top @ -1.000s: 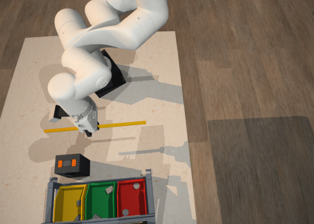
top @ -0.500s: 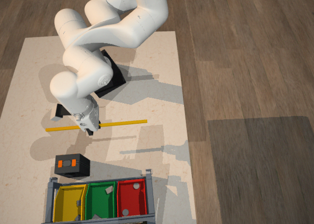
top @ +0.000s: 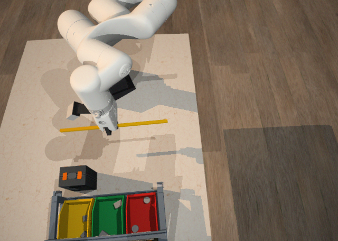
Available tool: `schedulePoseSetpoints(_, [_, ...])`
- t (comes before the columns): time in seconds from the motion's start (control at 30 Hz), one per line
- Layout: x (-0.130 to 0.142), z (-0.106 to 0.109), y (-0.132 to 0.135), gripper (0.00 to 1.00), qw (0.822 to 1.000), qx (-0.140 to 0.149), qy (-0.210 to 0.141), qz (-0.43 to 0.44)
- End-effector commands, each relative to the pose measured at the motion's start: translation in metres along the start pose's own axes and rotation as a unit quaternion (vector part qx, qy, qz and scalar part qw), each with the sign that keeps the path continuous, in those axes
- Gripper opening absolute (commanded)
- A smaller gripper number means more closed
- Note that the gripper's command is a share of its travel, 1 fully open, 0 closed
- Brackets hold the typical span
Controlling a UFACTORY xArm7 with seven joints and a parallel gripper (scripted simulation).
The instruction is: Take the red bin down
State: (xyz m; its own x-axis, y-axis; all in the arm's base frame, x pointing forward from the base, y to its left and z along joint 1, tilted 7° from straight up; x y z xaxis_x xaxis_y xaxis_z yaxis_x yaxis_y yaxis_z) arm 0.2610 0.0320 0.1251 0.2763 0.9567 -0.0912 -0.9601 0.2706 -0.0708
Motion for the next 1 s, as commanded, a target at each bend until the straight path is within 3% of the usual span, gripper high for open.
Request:
schedulePoseSetpoints(0.0, [0.014,0.003,0.017,0.00,1.000,-0.005,0.001,0.000])
schedulePoseSetpoints(0.37, [0.014,0.003,0.017,0.00,1.000,-0.005,0.001,0.000])
schedulePoseSetpoints(0.4, [0.006,0.001,0.007,0.00,1.000,-0.002,0.000,0.000])
schedulePoseSetpoints(0.97, [0.011,0.003,0.013,0.00,1.000,-0.004,0.001,0.000])
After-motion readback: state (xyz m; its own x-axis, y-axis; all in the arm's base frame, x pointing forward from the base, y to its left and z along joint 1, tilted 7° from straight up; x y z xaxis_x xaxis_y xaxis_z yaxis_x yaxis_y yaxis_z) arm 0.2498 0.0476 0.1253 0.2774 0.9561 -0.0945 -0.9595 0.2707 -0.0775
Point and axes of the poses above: the point where the finger pads meet when closed, its own z axis back along the fingers, its own y axis across the jaws, x = y × z, the point moved 5 cm from there along z, back along the fingers, and after that the axes turned 10 degrees about -z, right-handed, at the moved point
